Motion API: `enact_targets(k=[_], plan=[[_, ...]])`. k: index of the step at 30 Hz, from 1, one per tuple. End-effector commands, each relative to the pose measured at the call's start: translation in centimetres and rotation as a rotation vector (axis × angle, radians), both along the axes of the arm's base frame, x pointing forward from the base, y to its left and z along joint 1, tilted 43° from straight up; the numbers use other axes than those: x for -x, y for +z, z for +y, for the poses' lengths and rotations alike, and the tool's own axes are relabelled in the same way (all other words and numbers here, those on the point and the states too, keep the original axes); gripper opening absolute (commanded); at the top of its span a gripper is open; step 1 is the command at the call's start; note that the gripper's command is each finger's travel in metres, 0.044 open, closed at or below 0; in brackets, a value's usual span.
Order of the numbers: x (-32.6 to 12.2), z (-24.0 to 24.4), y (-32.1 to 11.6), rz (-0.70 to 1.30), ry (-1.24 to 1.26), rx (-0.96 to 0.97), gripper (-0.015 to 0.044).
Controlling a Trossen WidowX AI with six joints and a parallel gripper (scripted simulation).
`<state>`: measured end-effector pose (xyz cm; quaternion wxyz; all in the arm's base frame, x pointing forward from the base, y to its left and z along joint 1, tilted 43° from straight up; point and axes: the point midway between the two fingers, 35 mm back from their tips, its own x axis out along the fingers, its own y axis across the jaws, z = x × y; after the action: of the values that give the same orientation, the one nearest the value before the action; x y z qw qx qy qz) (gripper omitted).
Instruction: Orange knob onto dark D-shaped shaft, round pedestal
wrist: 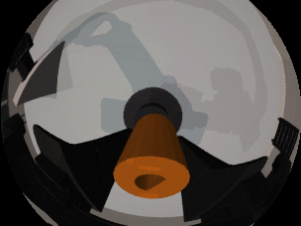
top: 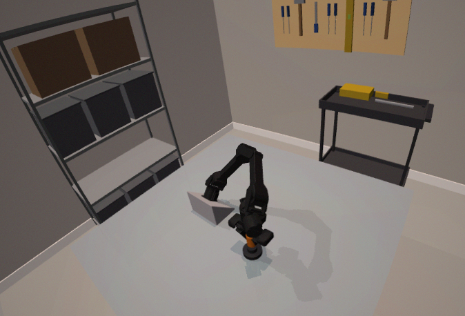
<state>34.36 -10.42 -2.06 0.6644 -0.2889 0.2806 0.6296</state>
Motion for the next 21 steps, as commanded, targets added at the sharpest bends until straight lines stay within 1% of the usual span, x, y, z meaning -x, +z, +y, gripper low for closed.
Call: enact_targets(k=[1,21], plan=[[0.18,0.2,-0.14,-0.02,0.021,0.002,0.0],[0.52,0.36,-0.38,-0.019,0.021,0.001,0.0]])
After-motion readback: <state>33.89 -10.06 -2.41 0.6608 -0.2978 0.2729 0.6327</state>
